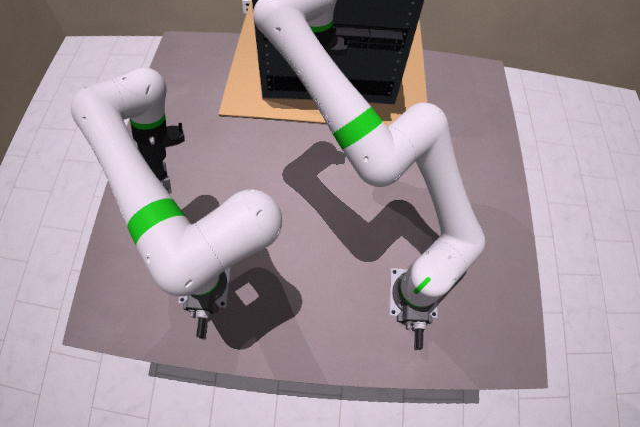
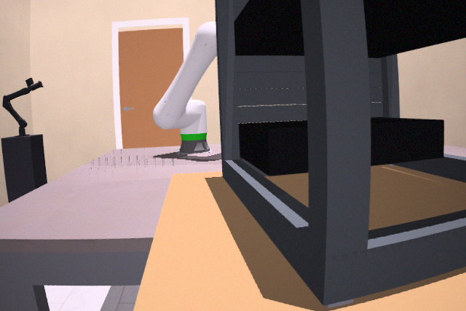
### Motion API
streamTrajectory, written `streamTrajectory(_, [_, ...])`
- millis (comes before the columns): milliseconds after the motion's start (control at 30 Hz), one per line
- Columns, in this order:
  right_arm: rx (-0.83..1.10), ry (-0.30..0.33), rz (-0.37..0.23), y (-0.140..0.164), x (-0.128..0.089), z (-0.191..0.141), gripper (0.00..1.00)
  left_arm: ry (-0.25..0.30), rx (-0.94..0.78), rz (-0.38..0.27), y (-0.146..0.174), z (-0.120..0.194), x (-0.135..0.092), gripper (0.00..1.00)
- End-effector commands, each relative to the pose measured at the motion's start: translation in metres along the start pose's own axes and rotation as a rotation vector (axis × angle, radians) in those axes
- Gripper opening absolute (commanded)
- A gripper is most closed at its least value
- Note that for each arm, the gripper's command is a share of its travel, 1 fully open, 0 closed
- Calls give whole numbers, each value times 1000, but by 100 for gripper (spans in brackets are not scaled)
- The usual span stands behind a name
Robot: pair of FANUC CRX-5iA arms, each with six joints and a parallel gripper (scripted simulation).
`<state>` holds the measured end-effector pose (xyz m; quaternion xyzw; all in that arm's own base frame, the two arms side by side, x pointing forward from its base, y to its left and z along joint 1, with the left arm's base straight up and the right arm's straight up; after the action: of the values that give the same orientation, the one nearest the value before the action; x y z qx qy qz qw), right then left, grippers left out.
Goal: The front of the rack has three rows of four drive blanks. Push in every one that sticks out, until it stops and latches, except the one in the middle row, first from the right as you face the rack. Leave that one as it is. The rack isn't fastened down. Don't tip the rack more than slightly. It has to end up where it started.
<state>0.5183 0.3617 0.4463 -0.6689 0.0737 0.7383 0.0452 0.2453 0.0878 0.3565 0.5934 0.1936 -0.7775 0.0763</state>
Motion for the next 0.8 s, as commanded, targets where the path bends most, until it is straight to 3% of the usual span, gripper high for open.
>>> streamTrajectory(0, [0, 2, -2, 0, -1, 0, 100, 1, 0, 0, 0, 0, -1, 100])
streamTrajectory(500, [41, 2, -5, 14, -2, -11, 100, 1, 0, 0, 0, 0, -1, 100])
streamTrajectory(767, [133, 1, -13, 47, -3, -36, 100, 1, 0, 0, 0, 0, -1, 100])
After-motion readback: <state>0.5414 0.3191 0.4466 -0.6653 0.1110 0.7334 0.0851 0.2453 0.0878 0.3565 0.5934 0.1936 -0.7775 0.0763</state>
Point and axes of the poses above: on each arm, the point where the finger pads meet when closed, its own x axis out along the fingers, its own z axis across the jaws, y = z × x, the point moved 9 cm from there along -x, back along the fingers, and after that the axes turned 4 degrees about x, right-handed, at the moved point
